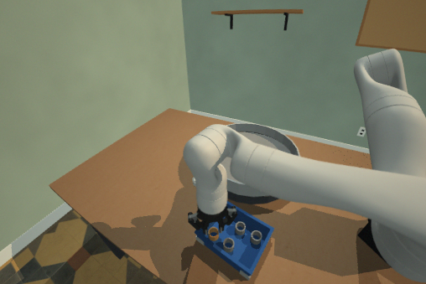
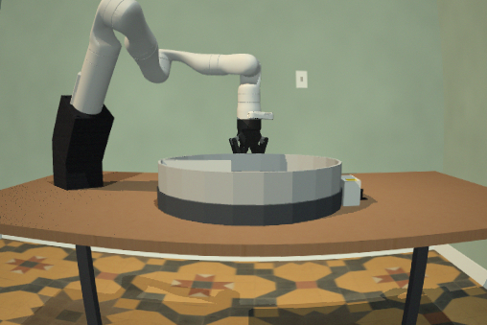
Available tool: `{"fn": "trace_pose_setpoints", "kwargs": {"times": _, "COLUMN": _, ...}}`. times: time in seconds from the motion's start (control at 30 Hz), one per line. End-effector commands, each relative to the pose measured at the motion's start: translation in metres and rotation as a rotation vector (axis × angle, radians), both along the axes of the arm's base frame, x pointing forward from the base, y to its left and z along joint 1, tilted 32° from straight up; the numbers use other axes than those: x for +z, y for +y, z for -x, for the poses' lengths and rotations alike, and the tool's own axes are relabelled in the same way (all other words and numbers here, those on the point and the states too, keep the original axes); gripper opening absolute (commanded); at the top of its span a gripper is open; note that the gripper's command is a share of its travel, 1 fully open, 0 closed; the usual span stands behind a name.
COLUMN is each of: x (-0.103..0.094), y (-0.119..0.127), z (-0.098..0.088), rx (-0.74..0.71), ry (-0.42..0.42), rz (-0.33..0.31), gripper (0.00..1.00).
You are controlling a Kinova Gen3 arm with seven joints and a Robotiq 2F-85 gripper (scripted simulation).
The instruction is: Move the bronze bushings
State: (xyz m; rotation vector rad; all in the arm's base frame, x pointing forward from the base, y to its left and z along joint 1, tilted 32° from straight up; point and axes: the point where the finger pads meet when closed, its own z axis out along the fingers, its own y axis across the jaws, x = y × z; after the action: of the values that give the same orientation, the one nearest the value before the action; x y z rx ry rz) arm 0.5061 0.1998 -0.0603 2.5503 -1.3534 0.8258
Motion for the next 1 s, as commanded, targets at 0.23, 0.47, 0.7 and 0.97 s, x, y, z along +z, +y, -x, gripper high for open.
{"fn": "trace_pose_setpoints", "kwargs": {"times": 0.23, "x": -0.002, "y": 0.001, "z": -0.004, "rx": -0.005, "ry": -0.01, "rz": -0.008, "gripper": 0.39}}
{"fn": "trace_pose_setpoints", "kwargs": {"times": 0.47, "x": -0.012, "y": -0.002, "z": -0.008, "rx": -0.004, "ry": -0.009, "rz": -0.008, "gripper": 0.39}}
{"fn": "trace_pose_setpoints", "kwargs": {"times": 0.7, "x": -0.017, "y": -0.005, "z": -0.01, "rx": -0.003, "ry": -0.009, "rz": -0.007, "gripper": 0.39}}
{"fn": "trace_pose_setpoints", "kwargs": {"times": 0.97, "x": -0.018, "y": -0.006, "z": -0.011, "rx": -0.004, "ry": -0.01, "rz": -0.007, "gripper": 0.39}}
